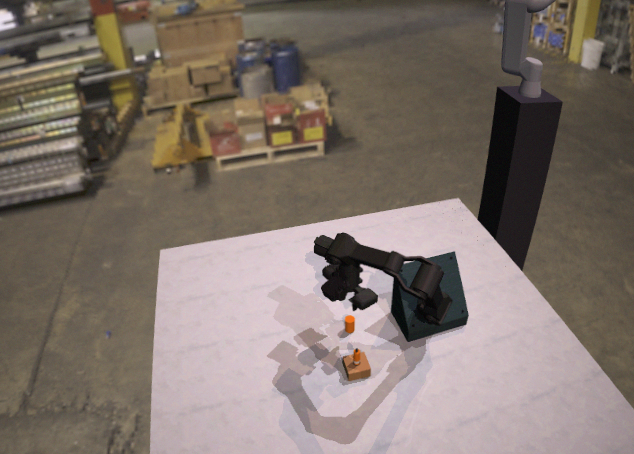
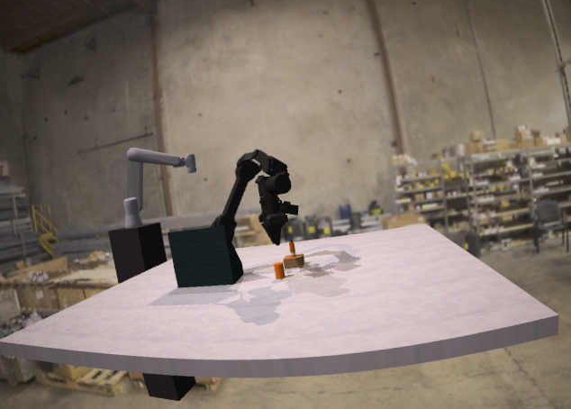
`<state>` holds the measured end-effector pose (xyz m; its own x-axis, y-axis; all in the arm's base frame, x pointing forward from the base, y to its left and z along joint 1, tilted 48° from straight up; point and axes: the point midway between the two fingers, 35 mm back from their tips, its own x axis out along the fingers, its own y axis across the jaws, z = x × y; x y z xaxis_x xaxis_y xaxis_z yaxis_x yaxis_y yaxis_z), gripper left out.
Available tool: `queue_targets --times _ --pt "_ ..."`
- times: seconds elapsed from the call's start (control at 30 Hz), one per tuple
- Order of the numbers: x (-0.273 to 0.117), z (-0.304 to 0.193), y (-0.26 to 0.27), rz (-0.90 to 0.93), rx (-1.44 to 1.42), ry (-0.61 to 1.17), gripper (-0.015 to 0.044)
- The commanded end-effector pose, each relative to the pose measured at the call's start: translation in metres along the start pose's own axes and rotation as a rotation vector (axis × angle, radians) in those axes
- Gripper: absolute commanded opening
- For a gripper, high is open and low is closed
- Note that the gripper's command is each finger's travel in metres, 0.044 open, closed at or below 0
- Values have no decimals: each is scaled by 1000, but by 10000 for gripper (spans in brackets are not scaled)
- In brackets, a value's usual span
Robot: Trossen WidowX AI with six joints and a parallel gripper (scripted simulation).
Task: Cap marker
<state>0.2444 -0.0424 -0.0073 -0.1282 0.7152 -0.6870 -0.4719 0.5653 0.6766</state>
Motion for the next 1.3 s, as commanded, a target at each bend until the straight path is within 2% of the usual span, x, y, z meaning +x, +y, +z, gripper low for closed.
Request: queue_targets --times 0.0,1.27 --pt "28 -2 2 19 14 6 251" --pt "88 -3 1 20 14 5 251"
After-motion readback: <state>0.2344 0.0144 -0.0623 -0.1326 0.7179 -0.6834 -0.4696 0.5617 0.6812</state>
